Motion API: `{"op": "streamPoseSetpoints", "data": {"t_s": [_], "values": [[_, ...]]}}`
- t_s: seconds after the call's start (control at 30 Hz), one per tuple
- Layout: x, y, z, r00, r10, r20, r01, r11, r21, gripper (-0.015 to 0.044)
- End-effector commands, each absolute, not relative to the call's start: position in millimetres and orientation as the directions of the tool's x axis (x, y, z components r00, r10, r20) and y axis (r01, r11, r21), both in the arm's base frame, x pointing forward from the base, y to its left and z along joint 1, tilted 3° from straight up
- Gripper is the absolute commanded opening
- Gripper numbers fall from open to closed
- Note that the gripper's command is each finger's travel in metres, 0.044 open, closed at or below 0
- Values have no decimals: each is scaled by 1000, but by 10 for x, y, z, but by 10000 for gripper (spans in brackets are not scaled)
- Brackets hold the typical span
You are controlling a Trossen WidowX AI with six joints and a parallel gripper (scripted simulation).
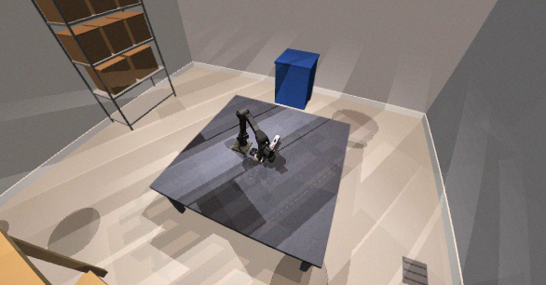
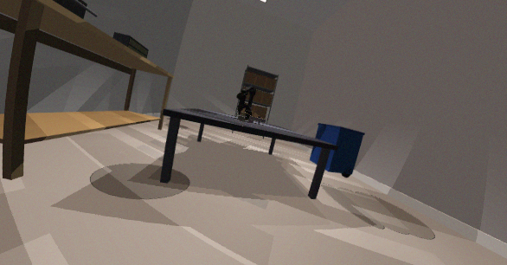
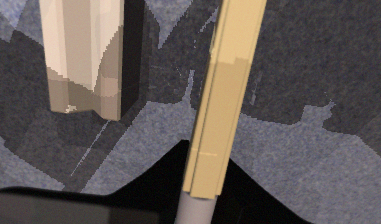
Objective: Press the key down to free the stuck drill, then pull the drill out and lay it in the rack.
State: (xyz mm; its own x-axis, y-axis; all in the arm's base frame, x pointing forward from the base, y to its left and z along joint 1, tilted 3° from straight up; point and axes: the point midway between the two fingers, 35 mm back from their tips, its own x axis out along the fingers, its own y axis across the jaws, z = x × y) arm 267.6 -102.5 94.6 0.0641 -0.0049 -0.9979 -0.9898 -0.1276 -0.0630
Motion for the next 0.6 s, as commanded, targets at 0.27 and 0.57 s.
{"op": "streamPoseSetpoints", "data": {"t_s": [0.27, 0.57], "values": [[2698, -1018, 991, 71, -1, -997, -989, -133, -70, 0], [2706, -1016, 1011, 71, -1, -997, -989, -133, -70, 0]]}}
